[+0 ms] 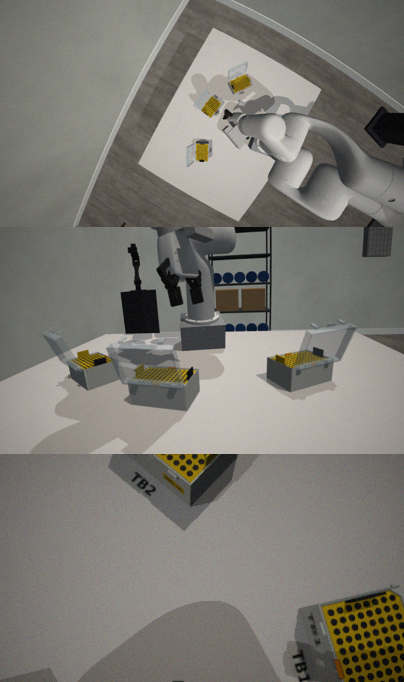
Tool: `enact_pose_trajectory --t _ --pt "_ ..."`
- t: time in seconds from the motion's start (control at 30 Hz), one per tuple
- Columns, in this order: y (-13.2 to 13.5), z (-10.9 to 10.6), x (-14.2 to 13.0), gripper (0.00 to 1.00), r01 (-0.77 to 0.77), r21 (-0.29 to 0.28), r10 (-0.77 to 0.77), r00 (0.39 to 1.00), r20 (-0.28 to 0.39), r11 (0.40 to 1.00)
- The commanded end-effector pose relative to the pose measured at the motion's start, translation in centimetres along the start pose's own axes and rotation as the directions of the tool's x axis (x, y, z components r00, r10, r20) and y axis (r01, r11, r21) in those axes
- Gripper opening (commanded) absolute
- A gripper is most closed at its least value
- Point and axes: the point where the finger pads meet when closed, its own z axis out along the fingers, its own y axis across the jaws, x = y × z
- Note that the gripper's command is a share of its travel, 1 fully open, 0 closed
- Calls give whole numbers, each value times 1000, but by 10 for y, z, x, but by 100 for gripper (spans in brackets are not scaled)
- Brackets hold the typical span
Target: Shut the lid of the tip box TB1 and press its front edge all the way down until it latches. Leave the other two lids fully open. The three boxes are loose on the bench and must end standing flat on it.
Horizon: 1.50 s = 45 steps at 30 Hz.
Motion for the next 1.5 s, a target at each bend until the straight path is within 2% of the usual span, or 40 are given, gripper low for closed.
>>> enact_pose_trajectory --t 0.0,0.2,0.27,0.33,0.53,0.77,0.83,1.07,1.33,1.4,1.47 --pt "-10 2 23 100 167 22 -168 986 14 986" --pt "-10 2 23 100 357 52 -358 933 25 933" --pt "-10 2 23 100 357 52 -358 933 25 933" --pt "-10 2 23 100 417 63 -419 908 27 907" --pt "-10 2 23 100 585 94 -590 807 29 806" --pt "-10 2 23 100 751 131 -759 651 24 648" --pt "-10 2 23 100 751 131 -759 651 24 648" --pt "-10 2 23 100 875 165 -888 460 11 455" --pt "-10 2 23 100 958 199 -977 213 -14 206" --pt "-10 2 23 100 958 199 -977 213 -14 206" --pt "-10 2 23 100 968 206 -989 148 -21 141"
